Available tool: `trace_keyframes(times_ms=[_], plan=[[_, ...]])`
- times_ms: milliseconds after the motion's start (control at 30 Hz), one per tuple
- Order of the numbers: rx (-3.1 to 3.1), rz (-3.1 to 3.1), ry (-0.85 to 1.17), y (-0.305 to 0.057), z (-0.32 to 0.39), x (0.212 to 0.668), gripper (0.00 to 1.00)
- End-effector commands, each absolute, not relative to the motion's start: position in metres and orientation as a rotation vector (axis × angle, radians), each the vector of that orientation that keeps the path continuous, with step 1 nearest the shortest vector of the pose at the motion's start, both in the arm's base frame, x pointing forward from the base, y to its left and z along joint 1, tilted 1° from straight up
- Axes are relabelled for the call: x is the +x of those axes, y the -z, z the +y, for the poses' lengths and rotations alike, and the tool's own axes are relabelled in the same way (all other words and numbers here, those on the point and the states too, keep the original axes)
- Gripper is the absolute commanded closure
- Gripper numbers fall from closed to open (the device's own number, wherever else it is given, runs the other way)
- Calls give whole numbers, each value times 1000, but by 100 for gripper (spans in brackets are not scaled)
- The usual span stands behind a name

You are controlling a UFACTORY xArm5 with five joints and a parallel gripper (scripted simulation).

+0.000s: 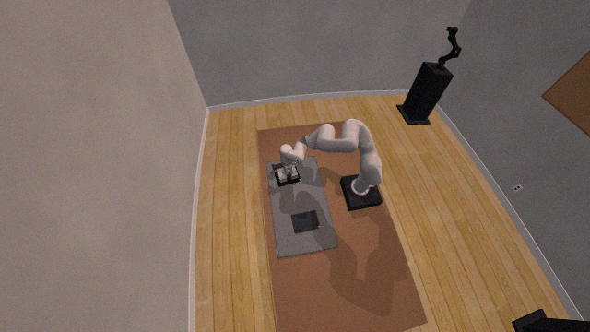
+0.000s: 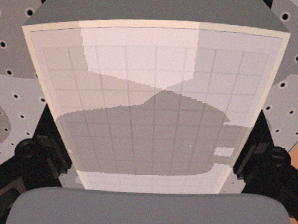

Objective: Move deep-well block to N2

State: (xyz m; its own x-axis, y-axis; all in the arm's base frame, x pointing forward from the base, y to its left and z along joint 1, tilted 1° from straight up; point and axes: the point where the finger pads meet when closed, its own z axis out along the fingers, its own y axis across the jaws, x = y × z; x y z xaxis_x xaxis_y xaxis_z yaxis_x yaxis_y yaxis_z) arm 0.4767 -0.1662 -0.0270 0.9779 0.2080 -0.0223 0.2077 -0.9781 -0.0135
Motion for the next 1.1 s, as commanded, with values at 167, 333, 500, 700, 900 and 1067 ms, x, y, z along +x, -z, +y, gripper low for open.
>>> trace_keyframes(times_ms=[167, 333, 500, 700, 900, 1067], plan=[[-3115, -327, -30, 19, -167, 478, 100], [-3115, -327, -30, 17, -167, 479, 100], [-3115, -327, -30, 17, -167, 479, 100], [-3115, -327, -30, 8, -167, 479, 100], [-3115, -327, -30, 2, -167, 479, 100], [-3115, -327, -30, -7, -167, 479, 100]])
